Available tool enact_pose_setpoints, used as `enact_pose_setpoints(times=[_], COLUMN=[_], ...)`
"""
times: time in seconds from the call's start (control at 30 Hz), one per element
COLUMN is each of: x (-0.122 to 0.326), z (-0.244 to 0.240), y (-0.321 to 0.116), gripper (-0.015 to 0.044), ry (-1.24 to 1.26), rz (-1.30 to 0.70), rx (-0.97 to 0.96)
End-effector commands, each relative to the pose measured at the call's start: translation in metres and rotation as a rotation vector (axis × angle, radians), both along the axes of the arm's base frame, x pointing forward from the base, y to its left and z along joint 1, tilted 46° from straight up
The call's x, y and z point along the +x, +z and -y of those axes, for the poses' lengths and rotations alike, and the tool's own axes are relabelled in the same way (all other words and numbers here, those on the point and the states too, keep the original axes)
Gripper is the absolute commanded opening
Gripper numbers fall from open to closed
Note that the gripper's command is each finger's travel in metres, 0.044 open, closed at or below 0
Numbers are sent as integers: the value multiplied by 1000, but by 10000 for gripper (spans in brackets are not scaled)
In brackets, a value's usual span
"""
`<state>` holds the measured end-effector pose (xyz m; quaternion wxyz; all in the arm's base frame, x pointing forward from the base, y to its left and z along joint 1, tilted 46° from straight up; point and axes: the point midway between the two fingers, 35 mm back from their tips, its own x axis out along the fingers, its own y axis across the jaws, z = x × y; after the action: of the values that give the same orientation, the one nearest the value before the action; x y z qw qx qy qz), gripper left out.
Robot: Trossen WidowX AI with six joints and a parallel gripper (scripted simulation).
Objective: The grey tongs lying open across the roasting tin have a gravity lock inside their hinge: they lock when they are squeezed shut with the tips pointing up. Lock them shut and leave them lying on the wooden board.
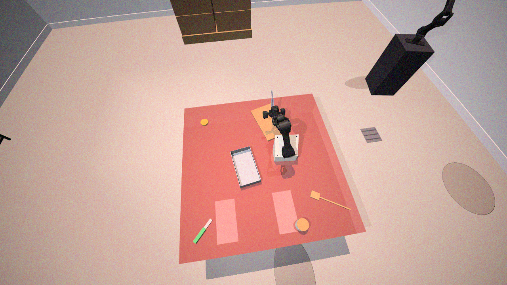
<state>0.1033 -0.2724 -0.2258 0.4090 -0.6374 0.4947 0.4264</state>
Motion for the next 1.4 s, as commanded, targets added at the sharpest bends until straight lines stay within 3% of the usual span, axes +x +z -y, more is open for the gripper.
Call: enact_pose_setpoints(times=[0.0,0.7,1.37], x=[3,5,6], z=[9,19,24], y=[-6,-34,-25], gripper=[-150,-150,-150], ry=[8,50,83], rz=[-8,-81,-126], rx=[32,334,624])
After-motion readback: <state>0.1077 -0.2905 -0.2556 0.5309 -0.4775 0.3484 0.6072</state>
